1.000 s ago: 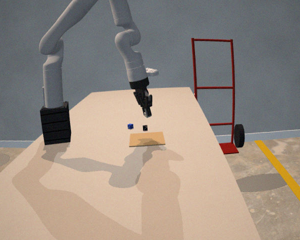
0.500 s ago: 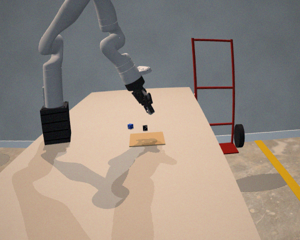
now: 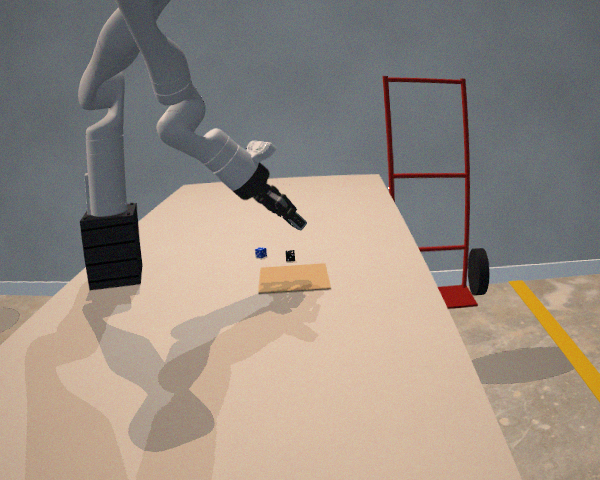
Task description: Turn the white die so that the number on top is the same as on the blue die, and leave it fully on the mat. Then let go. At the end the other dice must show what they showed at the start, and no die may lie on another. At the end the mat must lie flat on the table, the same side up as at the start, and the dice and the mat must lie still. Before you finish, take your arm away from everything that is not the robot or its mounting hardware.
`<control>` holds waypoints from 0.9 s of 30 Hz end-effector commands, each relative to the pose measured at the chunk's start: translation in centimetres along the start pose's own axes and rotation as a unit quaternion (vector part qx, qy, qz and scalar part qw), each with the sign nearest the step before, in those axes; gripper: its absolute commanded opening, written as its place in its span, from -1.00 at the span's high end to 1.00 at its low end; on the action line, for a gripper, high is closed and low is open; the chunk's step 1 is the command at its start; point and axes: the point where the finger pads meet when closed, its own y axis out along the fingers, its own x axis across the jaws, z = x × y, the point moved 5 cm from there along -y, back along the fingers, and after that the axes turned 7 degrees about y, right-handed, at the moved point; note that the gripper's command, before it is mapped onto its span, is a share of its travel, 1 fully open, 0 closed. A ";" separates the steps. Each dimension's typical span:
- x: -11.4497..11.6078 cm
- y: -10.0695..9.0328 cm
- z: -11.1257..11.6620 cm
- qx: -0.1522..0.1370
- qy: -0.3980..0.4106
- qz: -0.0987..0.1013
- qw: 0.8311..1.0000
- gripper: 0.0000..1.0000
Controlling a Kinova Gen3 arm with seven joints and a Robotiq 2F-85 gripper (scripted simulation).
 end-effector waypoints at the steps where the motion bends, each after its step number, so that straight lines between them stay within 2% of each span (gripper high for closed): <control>1: 0.1 0.0 -2.0 0.016 0.032 0.002 0.999 0.69; 9: 0.2 0.0 -2.8 0.088 0.033 0.008 0.996 0.69; 11: 0.2 0.0 -2.8 0.088 0.033 0.008 0.996 0.69; 20: 0.2 0.1 -3.4 0.140 0.034 0.014 0.990 0.69; 27: 0.2 0.1 -3.6 0.157 0.033 0.014 0.987 0.69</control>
